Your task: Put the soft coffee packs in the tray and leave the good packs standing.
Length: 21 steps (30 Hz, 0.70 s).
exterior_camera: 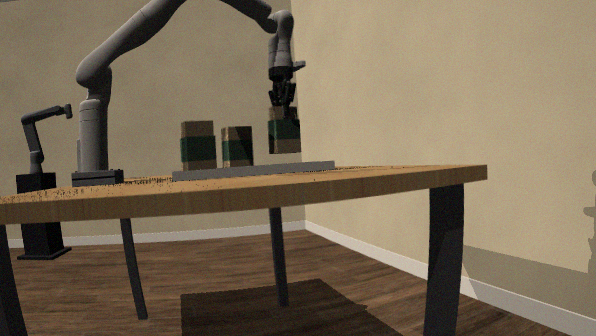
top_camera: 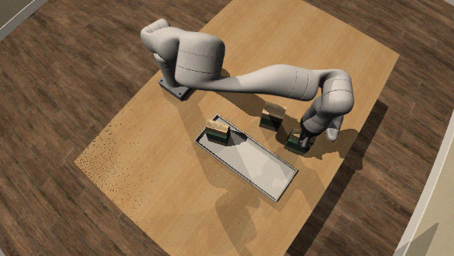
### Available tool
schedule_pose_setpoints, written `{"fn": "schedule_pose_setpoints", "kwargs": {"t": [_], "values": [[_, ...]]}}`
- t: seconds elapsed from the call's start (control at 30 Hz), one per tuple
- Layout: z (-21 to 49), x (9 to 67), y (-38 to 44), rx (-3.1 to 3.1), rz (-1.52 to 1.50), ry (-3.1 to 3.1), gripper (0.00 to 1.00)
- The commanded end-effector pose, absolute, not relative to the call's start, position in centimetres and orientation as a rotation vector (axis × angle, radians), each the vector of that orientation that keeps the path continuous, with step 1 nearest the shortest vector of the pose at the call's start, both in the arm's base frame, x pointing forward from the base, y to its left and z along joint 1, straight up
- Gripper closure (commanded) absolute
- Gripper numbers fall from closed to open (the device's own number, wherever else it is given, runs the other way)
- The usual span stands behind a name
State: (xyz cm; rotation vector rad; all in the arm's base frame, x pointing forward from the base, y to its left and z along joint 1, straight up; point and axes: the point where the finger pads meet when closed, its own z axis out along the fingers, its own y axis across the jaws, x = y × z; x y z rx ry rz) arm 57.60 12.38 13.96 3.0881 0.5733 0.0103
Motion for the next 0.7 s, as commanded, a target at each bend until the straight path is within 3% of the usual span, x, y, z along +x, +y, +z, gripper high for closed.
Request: {"fn": "schedule_pose_setpoints", "kwargs": {"t": [0.0,0.67], "values": [[14.4,57.6,12.5,3.091,0.015,0.582,0.73],[14.3,57.8,10.8,3.093,0.016,0.581,0.73]]}}
